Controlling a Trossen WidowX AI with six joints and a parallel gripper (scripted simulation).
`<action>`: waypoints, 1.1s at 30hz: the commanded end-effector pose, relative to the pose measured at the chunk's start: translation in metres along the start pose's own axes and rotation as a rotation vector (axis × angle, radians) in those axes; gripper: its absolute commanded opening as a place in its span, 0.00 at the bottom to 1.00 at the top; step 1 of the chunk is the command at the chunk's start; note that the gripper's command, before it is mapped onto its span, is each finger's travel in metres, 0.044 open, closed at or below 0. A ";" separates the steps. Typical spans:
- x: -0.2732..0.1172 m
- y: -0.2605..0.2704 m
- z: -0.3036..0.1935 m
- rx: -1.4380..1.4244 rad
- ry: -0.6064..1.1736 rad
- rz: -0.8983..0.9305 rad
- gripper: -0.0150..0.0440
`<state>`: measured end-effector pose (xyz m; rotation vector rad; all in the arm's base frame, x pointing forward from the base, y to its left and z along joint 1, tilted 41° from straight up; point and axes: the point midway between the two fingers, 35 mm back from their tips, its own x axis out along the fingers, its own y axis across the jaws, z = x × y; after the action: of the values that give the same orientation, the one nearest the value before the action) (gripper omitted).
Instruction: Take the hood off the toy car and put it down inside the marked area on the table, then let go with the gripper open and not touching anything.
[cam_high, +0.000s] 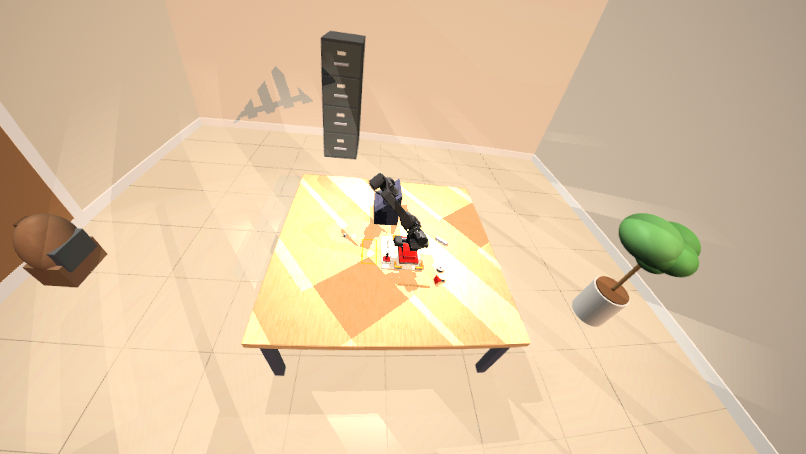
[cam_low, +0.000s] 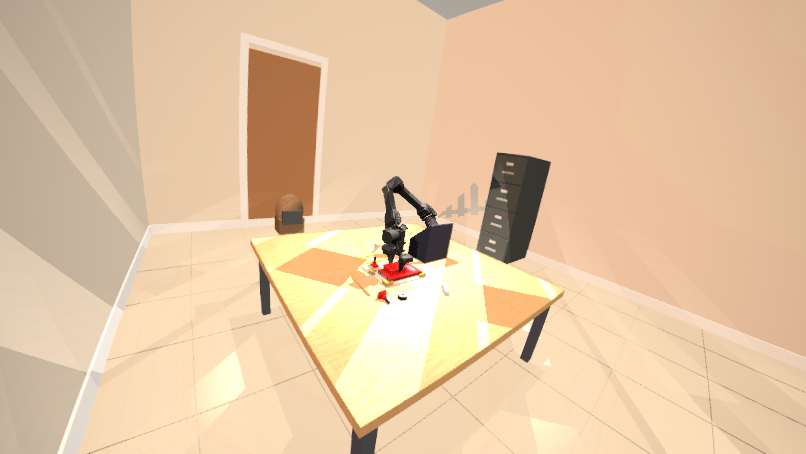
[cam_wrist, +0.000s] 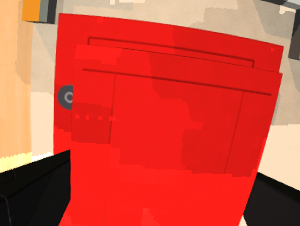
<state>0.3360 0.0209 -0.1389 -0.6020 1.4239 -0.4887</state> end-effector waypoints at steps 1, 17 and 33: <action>-0.004 0.001 0.000 0.003 -0.002 0.003 0.25; -0.015 0.001 0.000 0.002 -0.002 0.004 0.25; -0.043 0.002 0.001 0.002 -0.002 0.006 0.25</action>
<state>0.3295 0.0376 -0.1187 -0.6077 1.4389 -0.4916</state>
